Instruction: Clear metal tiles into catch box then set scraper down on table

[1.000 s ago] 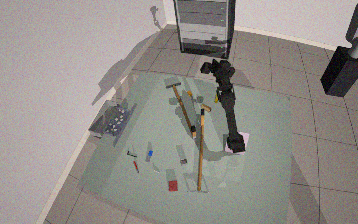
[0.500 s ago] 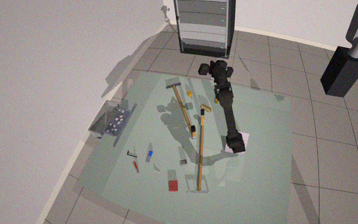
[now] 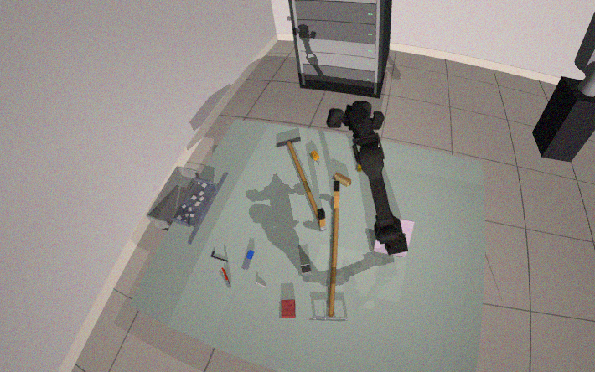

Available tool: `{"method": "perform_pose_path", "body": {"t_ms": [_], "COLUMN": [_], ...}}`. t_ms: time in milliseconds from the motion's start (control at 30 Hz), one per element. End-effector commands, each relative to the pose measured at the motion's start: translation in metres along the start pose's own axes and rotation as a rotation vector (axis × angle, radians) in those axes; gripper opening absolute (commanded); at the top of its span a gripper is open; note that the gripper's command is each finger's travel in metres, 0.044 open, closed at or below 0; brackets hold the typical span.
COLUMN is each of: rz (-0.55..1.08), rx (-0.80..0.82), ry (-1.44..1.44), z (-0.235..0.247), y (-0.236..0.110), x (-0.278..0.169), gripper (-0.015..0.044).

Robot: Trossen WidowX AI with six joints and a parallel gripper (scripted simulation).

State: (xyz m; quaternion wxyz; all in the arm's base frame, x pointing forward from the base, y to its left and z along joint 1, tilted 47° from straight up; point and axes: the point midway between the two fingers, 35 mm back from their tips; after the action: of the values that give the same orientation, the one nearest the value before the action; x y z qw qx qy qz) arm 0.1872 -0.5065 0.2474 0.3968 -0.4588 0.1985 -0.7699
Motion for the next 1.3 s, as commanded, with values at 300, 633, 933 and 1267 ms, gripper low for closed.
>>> {"method": "perform_pose_path", "body": {"t_ms": [300,633,933,1267], "rz": [0.087,0.149,0.205,0.267], "rx": [-0.003,-0.005,-0.004,-0.001], "ry": [-0.069,-0.118,-0.162,-0.211], "z": [0.001,0.001,0.001,0.001], "y": [0.015,0.024,0.032,0.04], "x": [-0.023,-0.04,-0.055,-0.072], "gripper": [0.0,0.0,0.0,0.0]}}
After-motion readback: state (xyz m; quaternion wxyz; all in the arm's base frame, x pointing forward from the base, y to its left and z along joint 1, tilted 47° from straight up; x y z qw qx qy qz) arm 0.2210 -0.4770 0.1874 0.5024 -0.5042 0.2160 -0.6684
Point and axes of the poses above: the point midway between the two fingers, 35 mm back from their tips, its own y axis out along the fingers, its own z axis across the jaws, x = y × z, and after that the axes turned 3 degrees about -y, right-handed
